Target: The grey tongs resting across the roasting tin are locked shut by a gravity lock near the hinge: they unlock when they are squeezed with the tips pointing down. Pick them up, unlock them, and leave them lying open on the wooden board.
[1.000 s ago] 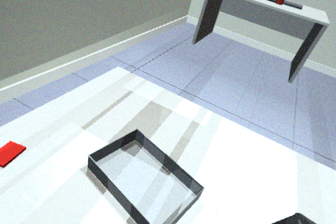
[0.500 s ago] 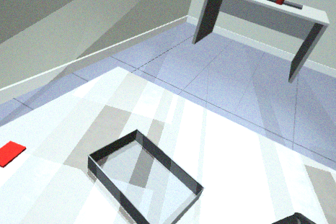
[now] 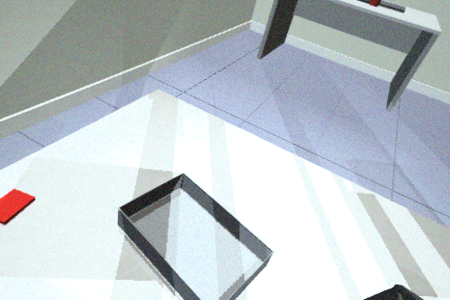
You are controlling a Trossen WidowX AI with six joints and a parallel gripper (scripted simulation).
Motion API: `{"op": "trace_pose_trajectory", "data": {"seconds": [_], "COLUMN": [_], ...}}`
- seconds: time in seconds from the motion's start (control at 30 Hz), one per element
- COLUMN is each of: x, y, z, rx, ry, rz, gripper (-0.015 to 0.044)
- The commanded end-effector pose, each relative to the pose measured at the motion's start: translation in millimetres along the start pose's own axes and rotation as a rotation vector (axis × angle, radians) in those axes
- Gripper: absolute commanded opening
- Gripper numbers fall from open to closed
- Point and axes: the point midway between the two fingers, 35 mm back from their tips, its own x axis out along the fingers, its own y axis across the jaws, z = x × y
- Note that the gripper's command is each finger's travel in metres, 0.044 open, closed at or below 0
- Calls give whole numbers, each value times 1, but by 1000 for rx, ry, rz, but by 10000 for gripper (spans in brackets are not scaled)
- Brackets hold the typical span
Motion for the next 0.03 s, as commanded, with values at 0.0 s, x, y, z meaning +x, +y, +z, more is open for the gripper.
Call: {"op": "trace_pose_trajectory", "data": {"seconds": [0.0], "x": [-2], "y": [-1], "z": [1], "rx": [-8], "ry": [-5], "rz": [-3], "gripper": [440]}}
